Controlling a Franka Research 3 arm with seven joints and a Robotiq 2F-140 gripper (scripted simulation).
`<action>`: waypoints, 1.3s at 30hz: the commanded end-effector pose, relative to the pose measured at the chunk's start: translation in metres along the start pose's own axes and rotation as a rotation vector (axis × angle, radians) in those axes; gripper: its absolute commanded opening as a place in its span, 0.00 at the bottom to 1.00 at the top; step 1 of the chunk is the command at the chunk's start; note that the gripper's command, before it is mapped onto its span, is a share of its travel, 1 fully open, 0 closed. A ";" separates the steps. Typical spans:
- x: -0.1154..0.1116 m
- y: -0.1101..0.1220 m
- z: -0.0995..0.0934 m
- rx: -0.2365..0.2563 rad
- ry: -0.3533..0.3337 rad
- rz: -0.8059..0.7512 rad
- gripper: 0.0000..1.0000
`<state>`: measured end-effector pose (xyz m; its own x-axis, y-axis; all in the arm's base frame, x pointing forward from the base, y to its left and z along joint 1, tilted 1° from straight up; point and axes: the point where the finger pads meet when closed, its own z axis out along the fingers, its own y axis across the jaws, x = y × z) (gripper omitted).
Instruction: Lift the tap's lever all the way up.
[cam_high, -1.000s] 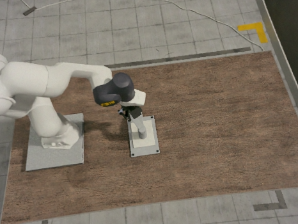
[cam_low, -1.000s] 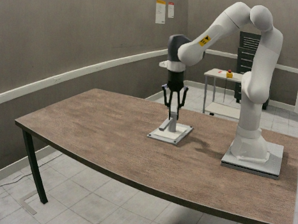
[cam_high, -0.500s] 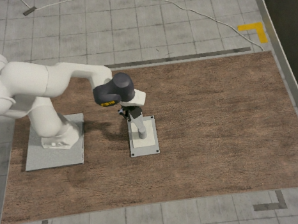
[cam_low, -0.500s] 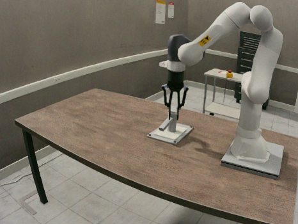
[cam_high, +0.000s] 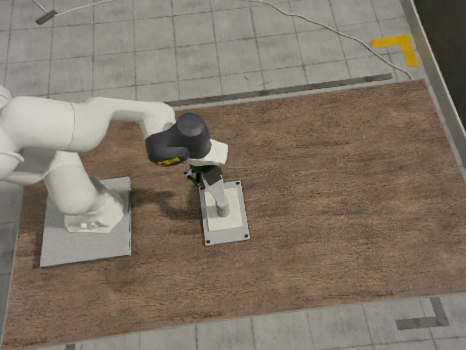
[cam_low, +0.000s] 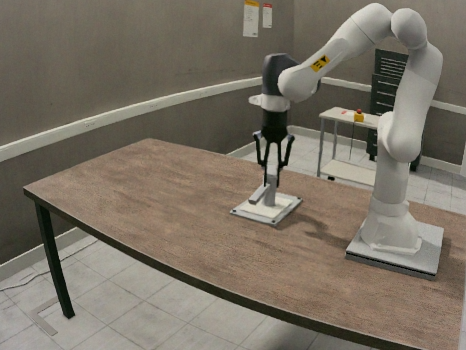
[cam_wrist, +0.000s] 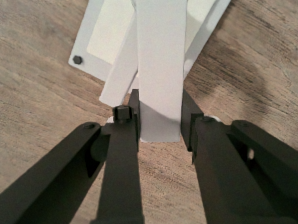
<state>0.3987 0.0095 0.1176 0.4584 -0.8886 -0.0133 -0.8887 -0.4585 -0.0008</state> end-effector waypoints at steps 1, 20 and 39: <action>0.001 0.000 -0.005 0.000 0.000 -0.003 0.10; 0.013 0.000 -0.033 0.000 0.000 -0.003 0.10; 0.013 0.000 -0.033 0.000 0.000 -0.003 0.10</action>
<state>0.4036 0.0000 0.1470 0.4607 -0.8874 -0.0162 -0.8875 -0.4607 0.0016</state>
